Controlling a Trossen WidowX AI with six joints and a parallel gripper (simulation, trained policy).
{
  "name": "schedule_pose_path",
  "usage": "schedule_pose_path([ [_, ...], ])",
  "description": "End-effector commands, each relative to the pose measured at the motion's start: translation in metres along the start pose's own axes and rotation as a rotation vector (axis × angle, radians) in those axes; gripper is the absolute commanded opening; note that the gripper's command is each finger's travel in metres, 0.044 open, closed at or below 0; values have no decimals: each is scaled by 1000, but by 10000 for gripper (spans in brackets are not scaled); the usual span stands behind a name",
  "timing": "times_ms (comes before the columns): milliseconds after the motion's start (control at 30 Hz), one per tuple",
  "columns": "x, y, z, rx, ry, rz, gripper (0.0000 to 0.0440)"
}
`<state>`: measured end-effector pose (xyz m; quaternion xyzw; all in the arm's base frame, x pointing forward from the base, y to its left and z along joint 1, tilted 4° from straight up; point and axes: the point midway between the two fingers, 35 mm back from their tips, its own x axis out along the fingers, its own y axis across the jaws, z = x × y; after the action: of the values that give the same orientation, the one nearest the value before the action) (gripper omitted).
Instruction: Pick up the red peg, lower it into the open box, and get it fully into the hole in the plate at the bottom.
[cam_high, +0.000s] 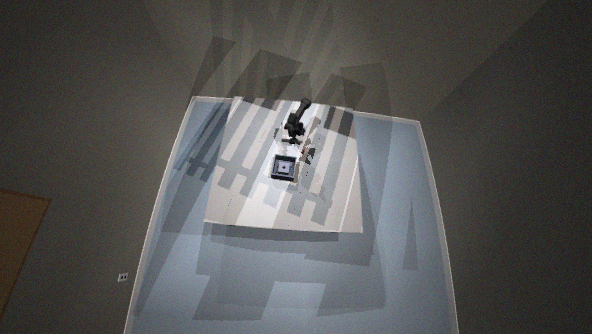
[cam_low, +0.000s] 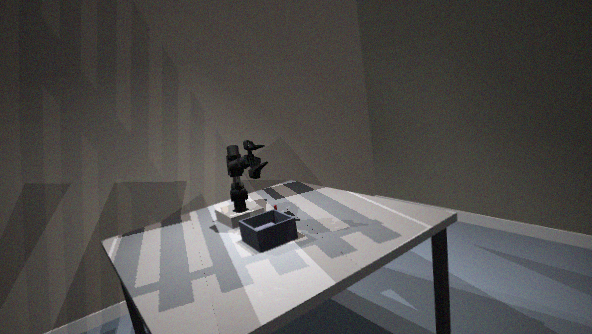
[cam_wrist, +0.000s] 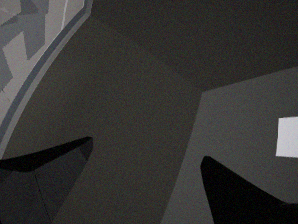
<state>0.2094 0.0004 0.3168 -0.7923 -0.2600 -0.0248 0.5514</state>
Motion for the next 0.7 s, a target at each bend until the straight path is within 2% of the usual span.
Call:
schedule_pose_path([
  [0,1,0,-2,34,7,4,418],
  [67,4,1,-5,102,18,13,440],
  [667,26,20,-33,700,162,117,440],
])
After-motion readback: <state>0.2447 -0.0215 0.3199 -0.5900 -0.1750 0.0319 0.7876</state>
